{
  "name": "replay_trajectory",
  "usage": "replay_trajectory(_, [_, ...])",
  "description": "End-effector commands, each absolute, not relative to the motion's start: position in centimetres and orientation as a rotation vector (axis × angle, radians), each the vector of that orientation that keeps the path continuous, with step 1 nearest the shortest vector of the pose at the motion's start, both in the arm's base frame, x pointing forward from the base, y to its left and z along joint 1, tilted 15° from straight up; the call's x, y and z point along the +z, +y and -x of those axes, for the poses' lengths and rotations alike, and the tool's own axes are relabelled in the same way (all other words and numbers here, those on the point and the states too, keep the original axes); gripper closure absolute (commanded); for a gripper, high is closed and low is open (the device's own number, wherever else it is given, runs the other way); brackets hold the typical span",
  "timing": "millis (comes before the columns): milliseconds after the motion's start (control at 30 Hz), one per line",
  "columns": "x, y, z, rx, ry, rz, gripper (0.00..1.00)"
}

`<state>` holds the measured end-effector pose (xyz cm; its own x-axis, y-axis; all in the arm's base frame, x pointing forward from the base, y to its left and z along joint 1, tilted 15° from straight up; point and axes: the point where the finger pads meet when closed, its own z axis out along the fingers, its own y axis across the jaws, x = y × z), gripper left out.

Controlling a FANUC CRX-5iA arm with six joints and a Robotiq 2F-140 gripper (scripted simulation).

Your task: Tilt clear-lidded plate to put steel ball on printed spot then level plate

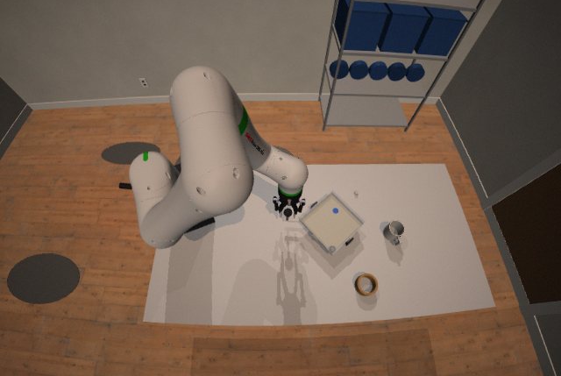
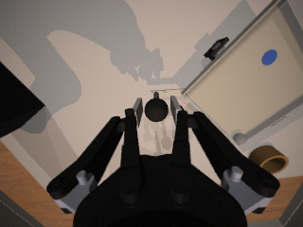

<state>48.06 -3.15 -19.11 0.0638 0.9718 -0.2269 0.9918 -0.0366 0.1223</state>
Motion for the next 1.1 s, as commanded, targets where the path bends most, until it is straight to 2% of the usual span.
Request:
replay_trajectory(0, [-19.10, -3.15, -48.08, -0.118, 1.992, -2.096, 0.58])
replay_trajectory(167, [-19.10, -3.15, -48.08, -0.118, 1.992, -2.096, 0.58])
replay_trajectory(200, [-19.10, -3.15, -48.08, -0.118, 1.992, -2.096, 0.90])
replay_trajectory(1067, [-19.10, -3.15, -48.08, -0.118, 1.992, -2.096, 0.90])
